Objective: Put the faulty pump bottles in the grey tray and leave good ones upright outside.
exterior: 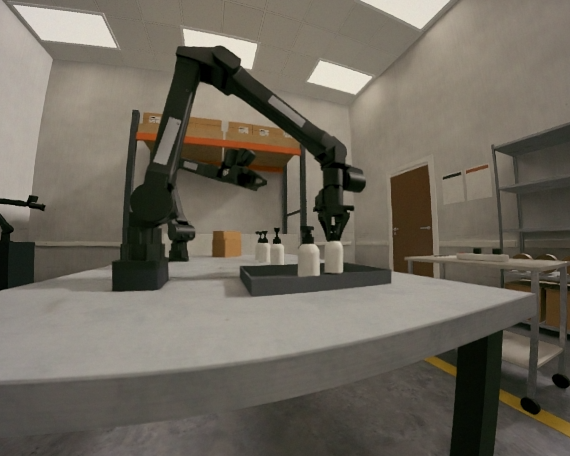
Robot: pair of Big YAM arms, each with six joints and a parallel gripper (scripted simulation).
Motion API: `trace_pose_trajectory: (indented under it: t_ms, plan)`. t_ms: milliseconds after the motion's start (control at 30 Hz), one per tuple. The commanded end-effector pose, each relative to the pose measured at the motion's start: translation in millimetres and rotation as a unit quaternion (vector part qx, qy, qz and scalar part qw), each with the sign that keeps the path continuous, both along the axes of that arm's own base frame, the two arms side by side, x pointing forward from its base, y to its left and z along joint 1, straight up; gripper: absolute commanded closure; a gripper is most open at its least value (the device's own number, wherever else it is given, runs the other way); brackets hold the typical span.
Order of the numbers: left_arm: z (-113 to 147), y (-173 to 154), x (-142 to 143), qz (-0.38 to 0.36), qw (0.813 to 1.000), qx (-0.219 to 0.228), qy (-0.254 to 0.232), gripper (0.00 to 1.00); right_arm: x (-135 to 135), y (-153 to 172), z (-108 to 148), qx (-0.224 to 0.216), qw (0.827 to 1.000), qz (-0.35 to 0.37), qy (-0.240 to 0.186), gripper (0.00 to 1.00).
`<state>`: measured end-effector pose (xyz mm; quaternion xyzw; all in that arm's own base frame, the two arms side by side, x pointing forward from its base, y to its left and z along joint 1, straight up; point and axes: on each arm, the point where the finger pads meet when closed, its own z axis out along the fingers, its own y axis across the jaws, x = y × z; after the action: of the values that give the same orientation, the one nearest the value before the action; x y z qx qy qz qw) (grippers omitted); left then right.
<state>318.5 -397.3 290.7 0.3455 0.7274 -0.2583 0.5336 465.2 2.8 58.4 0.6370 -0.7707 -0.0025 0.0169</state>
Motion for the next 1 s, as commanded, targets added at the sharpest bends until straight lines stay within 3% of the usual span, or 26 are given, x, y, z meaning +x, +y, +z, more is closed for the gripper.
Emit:
trace_pose_trajectory:
  t_ms: [0,133,233,767,833,967]
  plan:
    - [18.6,-4.2,2.1,-0.003,1.0,-0.015,-0.016,1.0,5.0,-1.3,4.6,0.001,1.0,0.002,-0.009,0.78]
    - [18.6,-4.2,2.1,-0.003,1.0,-0.015,-0.016,1.0,5.0,-1.3,4.6,0.001,1.0,0.002,-0.009,0.78]
    - [18.6,-4.2,2.1,-0.003,1.0,-0.015,-0.016,1.0,-4.7,-1.3,-15.1,0.001,1.0,0.002,0.009,0.78]
    - [18.6,-4.2,2.1,-0.003,1.0,-0.015,-0.016,1.0,2.9,-1.1,-17.6,0.001,1.0,0.002,-0.001,0.78]
    - [18.6,-4.2,2.1,-0.003,1.0,-0.015,-0.016,1.0,5.1,-1.3,-6.5,0.001,1.0,0.002,-0.009,0.78]
    - [18.6,-4.2,2.1,-0.003,1.0,-0.015,-0.016,1.0,5.1,-1.3,-6.5,0.001,1.0,0.002,-0.009,0.33]
